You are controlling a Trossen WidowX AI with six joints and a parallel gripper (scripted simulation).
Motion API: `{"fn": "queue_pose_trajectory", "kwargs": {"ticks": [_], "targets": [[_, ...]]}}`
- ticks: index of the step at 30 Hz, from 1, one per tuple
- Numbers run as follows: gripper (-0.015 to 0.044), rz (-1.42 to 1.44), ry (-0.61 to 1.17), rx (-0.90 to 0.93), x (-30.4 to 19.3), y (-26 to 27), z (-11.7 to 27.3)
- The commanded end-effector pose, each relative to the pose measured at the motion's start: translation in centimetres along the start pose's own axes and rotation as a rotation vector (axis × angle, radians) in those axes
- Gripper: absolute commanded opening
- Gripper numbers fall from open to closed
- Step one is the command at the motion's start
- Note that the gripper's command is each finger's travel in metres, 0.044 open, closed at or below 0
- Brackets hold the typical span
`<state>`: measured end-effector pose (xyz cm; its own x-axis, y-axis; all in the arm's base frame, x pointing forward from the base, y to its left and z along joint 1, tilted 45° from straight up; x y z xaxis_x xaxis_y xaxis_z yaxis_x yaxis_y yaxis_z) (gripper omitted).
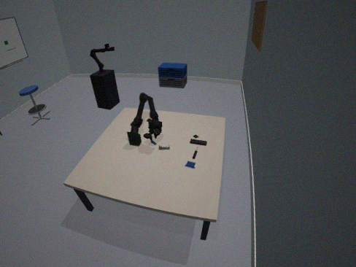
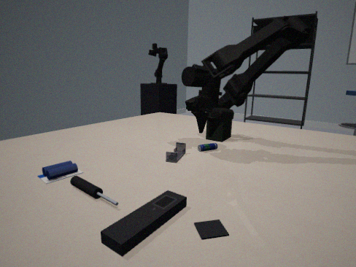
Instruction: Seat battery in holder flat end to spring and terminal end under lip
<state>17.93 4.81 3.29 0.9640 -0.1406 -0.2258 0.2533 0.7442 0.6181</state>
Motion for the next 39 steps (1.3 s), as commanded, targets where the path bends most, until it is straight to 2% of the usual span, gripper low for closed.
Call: {"fn": "queue_pose_trajectory", "kwargs": {"ticks": [1,9,39], "targets": [[0.0236,-0.066,0.056,0.045,-0.7,0.0,-0.2],[0.0236,-0.066,0.056,0.045,-0.7,0.0,-0.3],[0.0236,-0.066,0.057,0.047,-1.0,0.3,-5.0]]}}
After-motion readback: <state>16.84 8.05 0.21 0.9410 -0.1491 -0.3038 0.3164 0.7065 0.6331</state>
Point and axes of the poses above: the point midway between the two fingers, 35 mm back from their tips, its own z axis back along the fingers, its own y axis across the jaws, x = y × z, the point moved 5 cm from there along z, back along the fingers, and after that the axes turned 4 degrees about z, right-handed, at the moved point
